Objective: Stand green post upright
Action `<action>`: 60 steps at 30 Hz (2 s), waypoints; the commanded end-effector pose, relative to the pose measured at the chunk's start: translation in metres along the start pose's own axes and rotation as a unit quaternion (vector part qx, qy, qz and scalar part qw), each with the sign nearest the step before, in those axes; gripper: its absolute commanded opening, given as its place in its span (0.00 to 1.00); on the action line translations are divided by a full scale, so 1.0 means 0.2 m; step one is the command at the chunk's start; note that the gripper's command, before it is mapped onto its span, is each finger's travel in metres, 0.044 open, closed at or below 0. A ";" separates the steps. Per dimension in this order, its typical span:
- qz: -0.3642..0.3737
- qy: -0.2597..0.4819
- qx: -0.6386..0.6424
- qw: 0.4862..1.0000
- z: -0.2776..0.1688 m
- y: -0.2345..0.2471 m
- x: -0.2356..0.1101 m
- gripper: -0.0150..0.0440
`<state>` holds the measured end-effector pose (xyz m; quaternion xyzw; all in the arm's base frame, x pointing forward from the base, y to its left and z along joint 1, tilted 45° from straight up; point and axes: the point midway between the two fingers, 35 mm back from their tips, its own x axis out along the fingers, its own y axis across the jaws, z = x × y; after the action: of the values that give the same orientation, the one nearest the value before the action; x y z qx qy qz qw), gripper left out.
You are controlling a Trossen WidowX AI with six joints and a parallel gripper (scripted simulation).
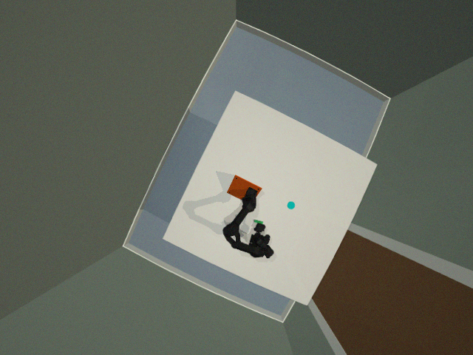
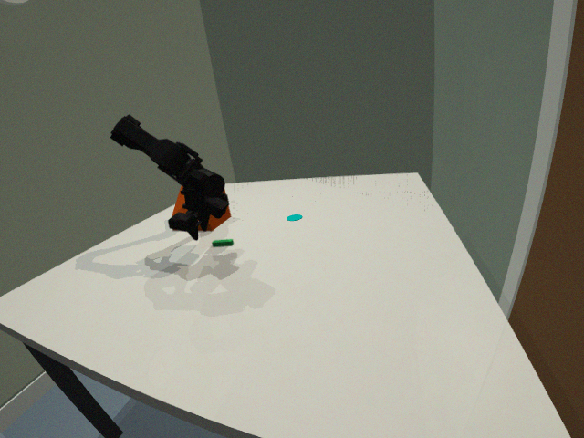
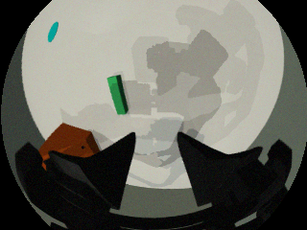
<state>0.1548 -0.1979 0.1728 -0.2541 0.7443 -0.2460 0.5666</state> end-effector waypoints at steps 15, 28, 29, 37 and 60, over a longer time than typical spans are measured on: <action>-0.036 -0.114 -0.048 0.992 0.17 0.39 -0.19 0.65; -0.044 -0.114 -0.048 0.991 0.25 0.34 0.29 0.65; -0.044 -0.114 -0.048 0.991 0.25 0.34 0.29 0.60; -0.044 -0.114 -0.048 0.991 0.25 0.34 0.29 0.29; -0.031 -0.115 -0.048 0.992 0.24 0.38 0.00 0.29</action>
<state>0.1919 -0.1489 0.1034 -0.3314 0.6804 -0.1919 0.6249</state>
